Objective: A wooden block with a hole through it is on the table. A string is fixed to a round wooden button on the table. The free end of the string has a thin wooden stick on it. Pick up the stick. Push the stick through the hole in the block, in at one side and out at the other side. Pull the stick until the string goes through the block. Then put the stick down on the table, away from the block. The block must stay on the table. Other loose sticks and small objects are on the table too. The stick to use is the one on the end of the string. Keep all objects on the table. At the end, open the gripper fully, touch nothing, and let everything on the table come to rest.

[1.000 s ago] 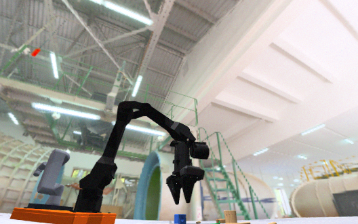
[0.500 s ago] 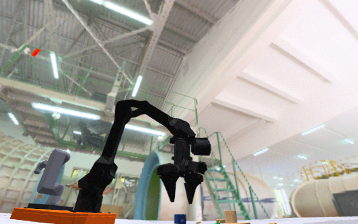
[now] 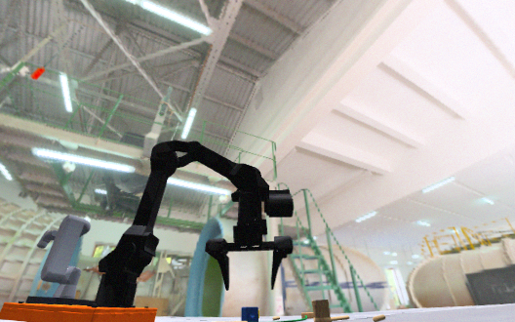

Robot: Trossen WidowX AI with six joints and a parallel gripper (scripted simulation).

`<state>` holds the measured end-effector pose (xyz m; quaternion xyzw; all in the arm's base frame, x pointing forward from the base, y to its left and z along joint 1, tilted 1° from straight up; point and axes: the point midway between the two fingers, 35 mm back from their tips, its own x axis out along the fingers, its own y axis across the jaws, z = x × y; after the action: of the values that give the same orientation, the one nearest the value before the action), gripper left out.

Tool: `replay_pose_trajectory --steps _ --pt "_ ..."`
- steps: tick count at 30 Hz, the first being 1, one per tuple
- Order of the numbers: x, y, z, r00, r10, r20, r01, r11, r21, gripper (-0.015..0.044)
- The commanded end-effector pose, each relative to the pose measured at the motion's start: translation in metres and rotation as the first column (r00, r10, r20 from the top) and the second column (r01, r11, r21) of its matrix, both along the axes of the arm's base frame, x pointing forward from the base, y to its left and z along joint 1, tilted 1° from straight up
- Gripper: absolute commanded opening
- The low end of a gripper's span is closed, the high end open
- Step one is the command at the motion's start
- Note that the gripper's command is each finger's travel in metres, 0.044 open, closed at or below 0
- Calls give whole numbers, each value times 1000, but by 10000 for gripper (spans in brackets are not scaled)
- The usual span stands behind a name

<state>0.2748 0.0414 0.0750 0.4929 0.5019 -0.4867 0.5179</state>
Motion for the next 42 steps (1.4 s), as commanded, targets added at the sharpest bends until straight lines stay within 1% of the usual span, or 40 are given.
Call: replay_pose_trajectory --steps 1,17,29,42 --pt "-7 -28 1 625 -781 10 781 625 20 440" --pt "-7 -28 1 621 -784 10 784 621 20 440" --pt "-7 -28 1 621 -784 10 784 621 20 125" --pt "-7 -28 -3 621 -784 10 784 621 20 123"
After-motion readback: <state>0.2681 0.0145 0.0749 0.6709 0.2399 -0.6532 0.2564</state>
